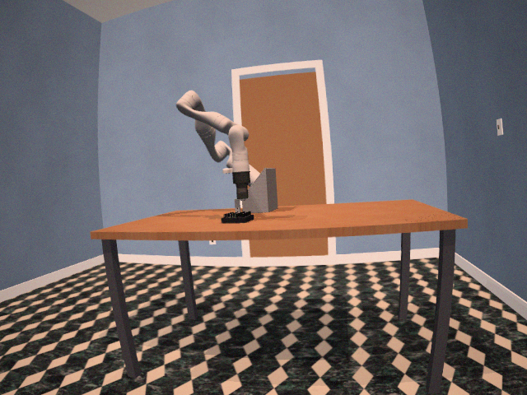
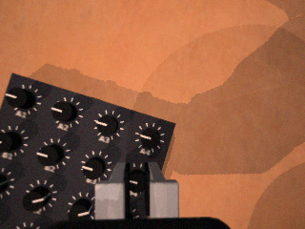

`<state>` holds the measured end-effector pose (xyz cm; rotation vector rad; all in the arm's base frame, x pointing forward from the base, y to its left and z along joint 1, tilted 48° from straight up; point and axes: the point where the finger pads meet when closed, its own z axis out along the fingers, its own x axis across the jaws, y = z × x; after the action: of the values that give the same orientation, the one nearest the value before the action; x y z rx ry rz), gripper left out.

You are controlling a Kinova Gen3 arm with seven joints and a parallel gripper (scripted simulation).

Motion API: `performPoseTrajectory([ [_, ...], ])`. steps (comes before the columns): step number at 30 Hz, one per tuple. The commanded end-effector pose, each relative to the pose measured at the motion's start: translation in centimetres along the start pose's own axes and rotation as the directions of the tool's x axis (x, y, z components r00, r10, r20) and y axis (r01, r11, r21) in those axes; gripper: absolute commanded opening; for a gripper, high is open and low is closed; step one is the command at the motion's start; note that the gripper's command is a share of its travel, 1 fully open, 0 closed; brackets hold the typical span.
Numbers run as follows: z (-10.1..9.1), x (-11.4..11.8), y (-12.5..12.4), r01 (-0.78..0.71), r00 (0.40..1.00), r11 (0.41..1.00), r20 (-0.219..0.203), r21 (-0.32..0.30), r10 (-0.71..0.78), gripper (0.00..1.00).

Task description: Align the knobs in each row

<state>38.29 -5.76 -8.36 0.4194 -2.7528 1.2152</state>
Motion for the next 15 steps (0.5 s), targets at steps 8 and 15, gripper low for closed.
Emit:
performPoseTrajectory([
  [8, -0.08, -0.06, 0.02, -0.040, 0.999, 0.999, 0.002, 0.000, 0.040, 0.30],
  [15, -0.08, -0.06, 0.03, -0.046, 0.999, 0.999, 0.002, 0.000, 0.046, 0.30],
])
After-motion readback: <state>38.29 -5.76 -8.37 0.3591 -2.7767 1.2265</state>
